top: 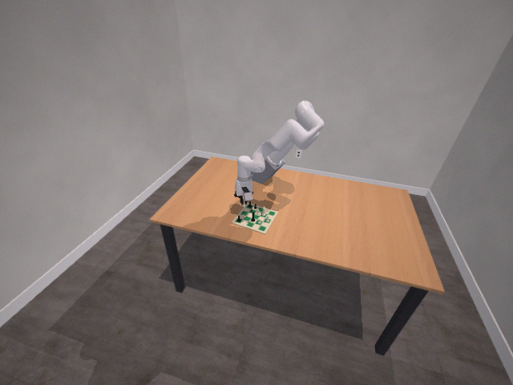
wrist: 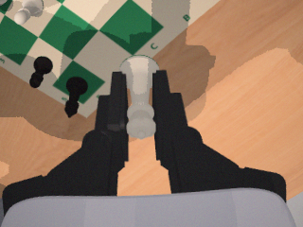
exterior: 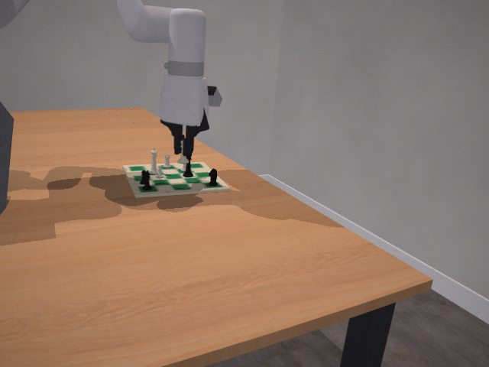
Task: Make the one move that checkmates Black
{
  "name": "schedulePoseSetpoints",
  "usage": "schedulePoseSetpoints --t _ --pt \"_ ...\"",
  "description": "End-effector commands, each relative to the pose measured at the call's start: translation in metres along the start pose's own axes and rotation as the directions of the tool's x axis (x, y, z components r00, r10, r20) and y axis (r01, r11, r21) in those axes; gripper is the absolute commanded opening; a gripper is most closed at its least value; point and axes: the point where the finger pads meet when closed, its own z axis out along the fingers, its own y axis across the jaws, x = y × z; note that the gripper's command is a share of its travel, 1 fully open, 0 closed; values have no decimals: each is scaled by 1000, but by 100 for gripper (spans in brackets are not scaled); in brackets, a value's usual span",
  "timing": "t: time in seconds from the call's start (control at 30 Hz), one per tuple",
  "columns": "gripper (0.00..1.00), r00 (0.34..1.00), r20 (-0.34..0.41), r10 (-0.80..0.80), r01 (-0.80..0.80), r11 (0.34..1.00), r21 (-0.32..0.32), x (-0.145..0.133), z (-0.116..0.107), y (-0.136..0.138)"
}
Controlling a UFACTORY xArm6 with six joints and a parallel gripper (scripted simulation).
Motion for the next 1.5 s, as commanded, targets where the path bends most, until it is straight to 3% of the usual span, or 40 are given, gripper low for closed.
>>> schedulePoseSetpoints --t 0.0,0.17,0.57,0.77,1.03,1.1,1.13,1.23,1.47 --pt "0 1000 1 0 0 1000 3 1 -25 -1" --pt "0 1000 1 0 0 1000 3 1 -40 -1" --pt "0 1000 1 4 -4 1000 3 1 -40 -1" --pt "0 987 2 161 -161 987 2 23 -40 1" --pt "0 853 -4 521 -521 853 3 86 -41 -2" --pt "0 853 -4 521 -521 853 3 86 -41 -2" --pt "0 795 2 607 -607 795 1 93 -41 -3" --pt "0 737 2 676 -676 737 2 106 -41 -5" --pt "0 718 2 696 -696 718 2 109 -41 -5"
